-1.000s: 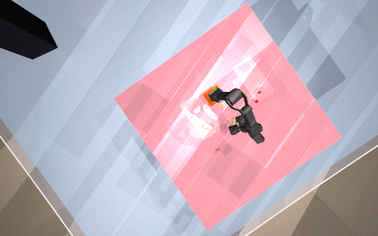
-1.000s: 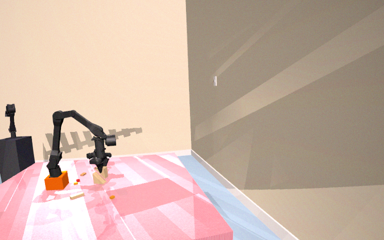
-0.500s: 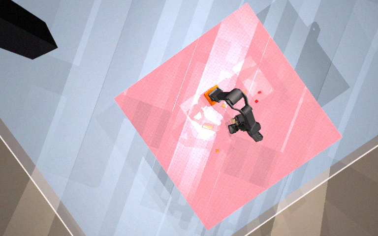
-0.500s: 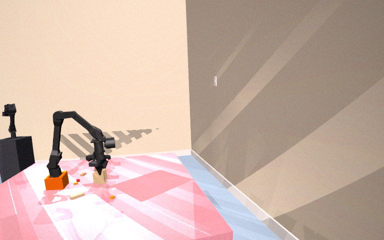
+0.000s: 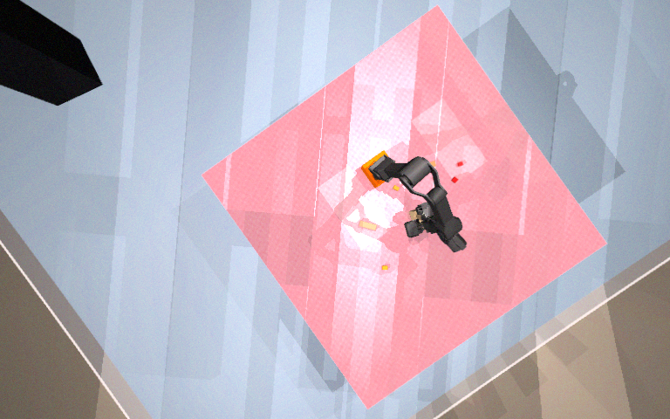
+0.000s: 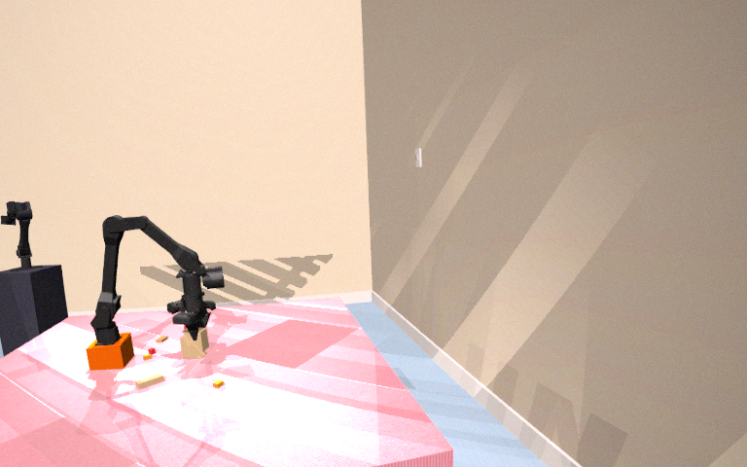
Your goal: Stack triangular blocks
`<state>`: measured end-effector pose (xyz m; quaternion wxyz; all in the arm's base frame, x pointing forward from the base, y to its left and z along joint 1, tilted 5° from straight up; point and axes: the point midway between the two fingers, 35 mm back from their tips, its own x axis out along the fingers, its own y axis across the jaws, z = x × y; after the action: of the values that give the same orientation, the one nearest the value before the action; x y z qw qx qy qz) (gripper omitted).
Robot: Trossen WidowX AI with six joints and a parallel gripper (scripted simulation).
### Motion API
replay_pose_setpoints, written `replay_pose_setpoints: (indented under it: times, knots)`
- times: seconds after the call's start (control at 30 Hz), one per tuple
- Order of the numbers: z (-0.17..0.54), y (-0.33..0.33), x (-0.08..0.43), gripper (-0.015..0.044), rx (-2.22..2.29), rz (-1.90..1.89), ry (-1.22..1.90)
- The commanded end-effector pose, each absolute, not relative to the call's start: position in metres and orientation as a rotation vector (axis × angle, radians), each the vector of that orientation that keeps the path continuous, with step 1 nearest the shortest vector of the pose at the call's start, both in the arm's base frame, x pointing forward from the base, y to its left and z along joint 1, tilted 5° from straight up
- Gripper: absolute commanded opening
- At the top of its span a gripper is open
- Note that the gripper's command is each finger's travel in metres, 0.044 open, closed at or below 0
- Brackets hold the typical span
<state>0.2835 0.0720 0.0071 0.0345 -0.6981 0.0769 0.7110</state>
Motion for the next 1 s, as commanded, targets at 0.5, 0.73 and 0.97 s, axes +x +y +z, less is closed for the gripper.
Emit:
replay_pose_setpoints:
  times: [0.5,0.73,0.97]
  knots:
    - [0.002,0.073,0.282,0.0000,-2.147,2.176,0.233]
    - [-0.003,0.073,0.280,0.0000,-2.147,2.176,0.233]
    - [-0.007,0.074,0.278,0.0000,-2.147,2.176,0.233]
